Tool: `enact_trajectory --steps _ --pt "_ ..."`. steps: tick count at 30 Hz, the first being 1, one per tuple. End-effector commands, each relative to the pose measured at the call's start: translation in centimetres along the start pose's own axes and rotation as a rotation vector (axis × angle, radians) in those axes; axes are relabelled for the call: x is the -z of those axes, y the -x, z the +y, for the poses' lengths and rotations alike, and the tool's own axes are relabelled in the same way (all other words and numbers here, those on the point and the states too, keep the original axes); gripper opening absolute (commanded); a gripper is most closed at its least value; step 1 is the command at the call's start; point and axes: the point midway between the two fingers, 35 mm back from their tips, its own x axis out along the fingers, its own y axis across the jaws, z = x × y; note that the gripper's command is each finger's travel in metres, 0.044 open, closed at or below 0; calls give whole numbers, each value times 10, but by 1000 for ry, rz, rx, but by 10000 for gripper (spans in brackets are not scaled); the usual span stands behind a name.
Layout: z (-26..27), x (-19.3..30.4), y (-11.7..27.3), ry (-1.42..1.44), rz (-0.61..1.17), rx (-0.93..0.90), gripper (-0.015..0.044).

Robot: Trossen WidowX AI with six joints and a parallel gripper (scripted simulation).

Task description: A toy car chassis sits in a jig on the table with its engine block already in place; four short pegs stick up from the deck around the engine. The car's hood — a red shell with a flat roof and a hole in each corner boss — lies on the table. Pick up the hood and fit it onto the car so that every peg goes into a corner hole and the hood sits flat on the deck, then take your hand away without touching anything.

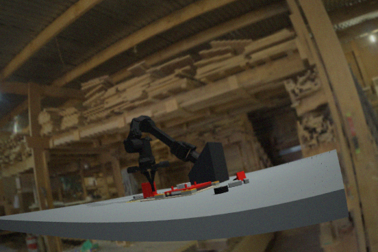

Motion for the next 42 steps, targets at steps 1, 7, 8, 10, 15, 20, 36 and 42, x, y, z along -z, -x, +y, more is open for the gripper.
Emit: enact_trajectory --steps 1,7,8,10,15,20,36,42 --pt "0 -1 0 -28 -4 -3 0" --pt "-1 0 0 -61 -4 -3 0" --pt "-1 0 0 -66 -4 -3 0" --pt "-1 0 0 -77 -5 -3 0" --pt "-1 0 0 -104 -5 -3 0" --pt "-2 0 0 -130 -5 -3 0" --pt "-3 0 0 -216 -6 -4 0" --pt "-3 0 0 -249 -7 -4 0"
